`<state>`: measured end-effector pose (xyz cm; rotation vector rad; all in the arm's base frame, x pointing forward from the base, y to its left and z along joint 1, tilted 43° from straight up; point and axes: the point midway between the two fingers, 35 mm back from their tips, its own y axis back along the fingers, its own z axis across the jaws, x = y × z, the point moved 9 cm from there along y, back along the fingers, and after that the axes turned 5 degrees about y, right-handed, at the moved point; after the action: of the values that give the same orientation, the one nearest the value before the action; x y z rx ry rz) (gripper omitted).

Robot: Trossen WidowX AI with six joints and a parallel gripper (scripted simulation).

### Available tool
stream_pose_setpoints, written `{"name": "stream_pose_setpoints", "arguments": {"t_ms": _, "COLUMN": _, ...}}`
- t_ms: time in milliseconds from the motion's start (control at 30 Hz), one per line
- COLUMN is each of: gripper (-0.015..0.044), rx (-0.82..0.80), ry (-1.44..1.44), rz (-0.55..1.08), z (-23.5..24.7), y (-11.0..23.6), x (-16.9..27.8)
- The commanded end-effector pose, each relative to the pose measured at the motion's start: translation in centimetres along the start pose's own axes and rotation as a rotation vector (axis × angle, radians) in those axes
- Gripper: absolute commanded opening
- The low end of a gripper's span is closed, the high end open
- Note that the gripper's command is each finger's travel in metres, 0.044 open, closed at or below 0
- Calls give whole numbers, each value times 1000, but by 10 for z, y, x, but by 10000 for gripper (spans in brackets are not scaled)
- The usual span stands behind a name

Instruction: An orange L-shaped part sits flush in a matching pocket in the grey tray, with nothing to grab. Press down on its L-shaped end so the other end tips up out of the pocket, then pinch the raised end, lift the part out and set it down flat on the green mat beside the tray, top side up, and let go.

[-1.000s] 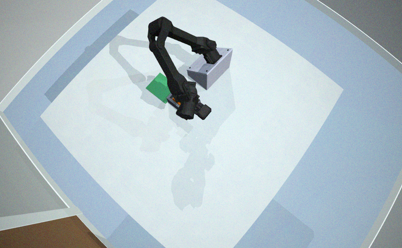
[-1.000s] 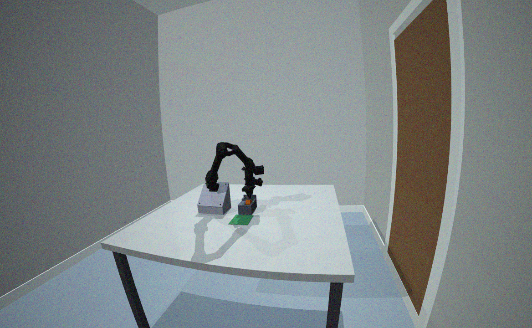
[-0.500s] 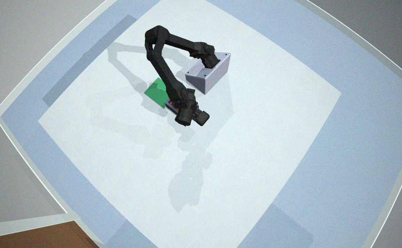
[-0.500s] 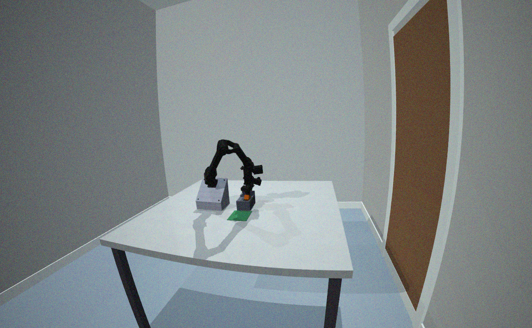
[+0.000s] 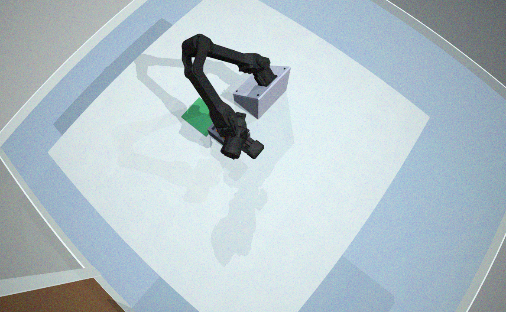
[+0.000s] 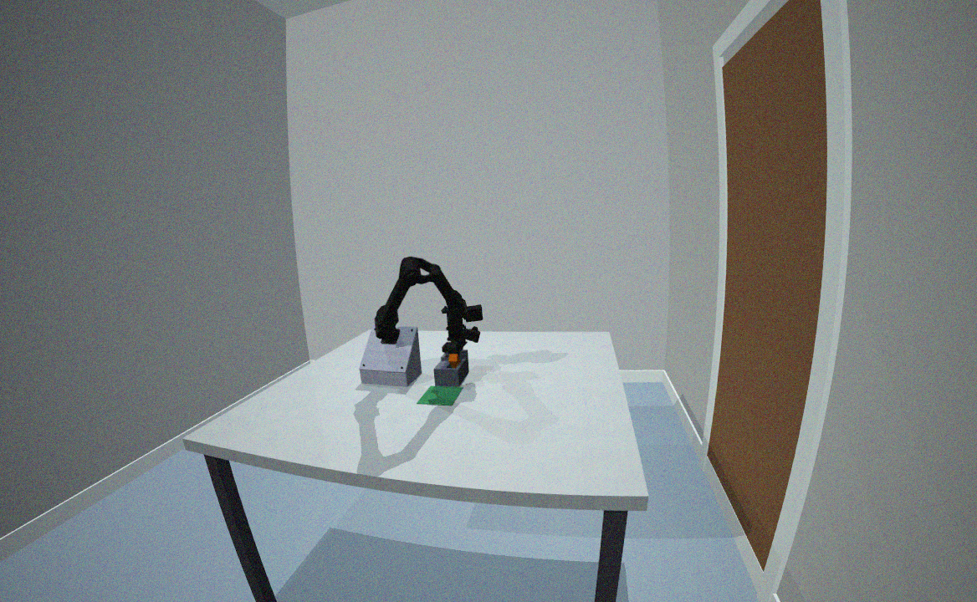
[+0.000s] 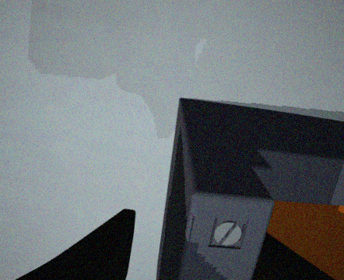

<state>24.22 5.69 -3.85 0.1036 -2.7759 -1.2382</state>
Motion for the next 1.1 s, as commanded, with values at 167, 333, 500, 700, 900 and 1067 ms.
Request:
{"name": "stream_pose_setpoints", "arguments": {"t_ms": 167, "gripper": 180, "rx": 0, "ry": 0, "rz": 0, "z": 0, "y": 0, "x": 0}}
{"name": "stream_pose_setpoints", "arguments": {"t_ms": 333, "gripper": 180, "rx": 0, "ry": 0, "rz": 0, "z": 0, "y": 0, "x": 0}}
{"name": "stream_pose_setpoints", "arguments": {"t_ms": 500, "gripper": 180, "rx": 4, "ry": 2, "rz": 3, "z": 5, "y": 6, "x": 0}}
{"name": "stream_pose_setpoints", "arguments": {"t_ms": 700, "gripper": 180, "rx": 8, "ry": 4, "rz": 5, "z": 11, "y": 15, "x": -1}}
{"name": "stream_pose_setpoints", "arguments": {"t_ms": 900, "gripper": 180, "rx": 2, "ry": 5, "rz": 5, "z": 5, "y": 81, "x": -4}}
{"name": "stream_pose_setpoints", "arguments": {"t_ms": 1067, "gripper": 180, "rx": 4, "ry": 5, "rz": 6, "z": 0, "y": 109, "x": 0}}
